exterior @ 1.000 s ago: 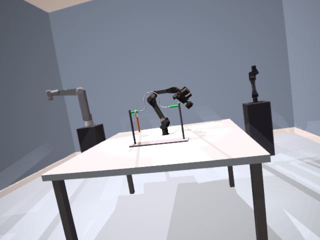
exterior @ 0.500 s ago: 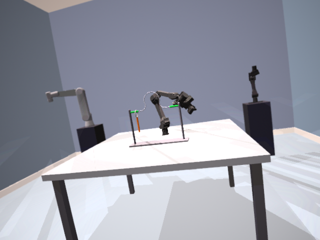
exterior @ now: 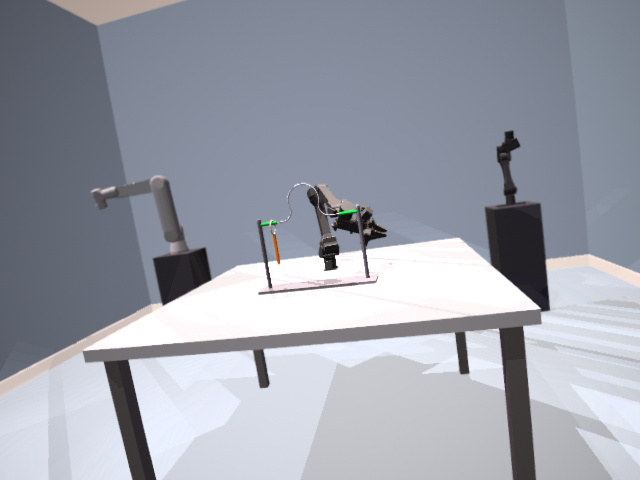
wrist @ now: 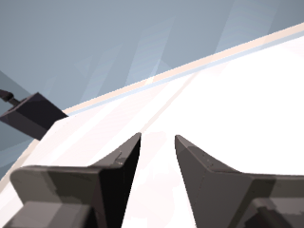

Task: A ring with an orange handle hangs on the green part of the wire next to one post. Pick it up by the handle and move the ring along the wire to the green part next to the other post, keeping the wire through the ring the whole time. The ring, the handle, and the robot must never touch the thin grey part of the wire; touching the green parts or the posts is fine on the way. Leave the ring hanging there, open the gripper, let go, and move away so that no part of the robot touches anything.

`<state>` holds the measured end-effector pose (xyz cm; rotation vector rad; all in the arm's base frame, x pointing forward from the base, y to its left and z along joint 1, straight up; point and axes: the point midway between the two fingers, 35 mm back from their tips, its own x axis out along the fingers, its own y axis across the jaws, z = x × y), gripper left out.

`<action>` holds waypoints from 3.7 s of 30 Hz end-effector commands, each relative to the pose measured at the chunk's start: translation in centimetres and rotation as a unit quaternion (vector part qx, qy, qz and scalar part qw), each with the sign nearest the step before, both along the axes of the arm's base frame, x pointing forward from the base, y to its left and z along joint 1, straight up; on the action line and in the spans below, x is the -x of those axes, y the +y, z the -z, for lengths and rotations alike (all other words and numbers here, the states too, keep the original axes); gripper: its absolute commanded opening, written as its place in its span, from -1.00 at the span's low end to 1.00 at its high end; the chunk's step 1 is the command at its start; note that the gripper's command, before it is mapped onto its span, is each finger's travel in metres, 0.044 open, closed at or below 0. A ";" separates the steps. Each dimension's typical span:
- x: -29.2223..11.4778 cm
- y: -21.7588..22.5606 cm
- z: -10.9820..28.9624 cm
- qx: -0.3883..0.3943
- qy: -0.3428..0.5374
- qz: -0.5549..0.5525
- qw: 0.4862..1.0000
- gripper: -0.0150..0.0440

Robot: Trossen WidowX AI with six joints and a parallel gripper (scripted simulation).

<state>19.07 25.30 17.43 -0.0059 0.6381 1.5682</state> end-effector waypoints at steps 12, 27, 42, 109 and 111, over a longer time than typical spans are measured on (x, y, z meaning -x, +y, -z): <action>-9.3 -9.9 4.8 -0.026 -0.049 0.204 0.977 0.05; -12.2 -23.0 7.9 -0.041 -0.092 0.412 0.906 0.05; -8.3 -34.2 9.6 -0.030 -0.160 0.584 0.795 0.05; -10.0 -41.2 4.6 0.045 -0.283 0.702 0.651 0.05; -10.3 -41.3 4.6 0.045 -0.284 0.702 0.651 0.05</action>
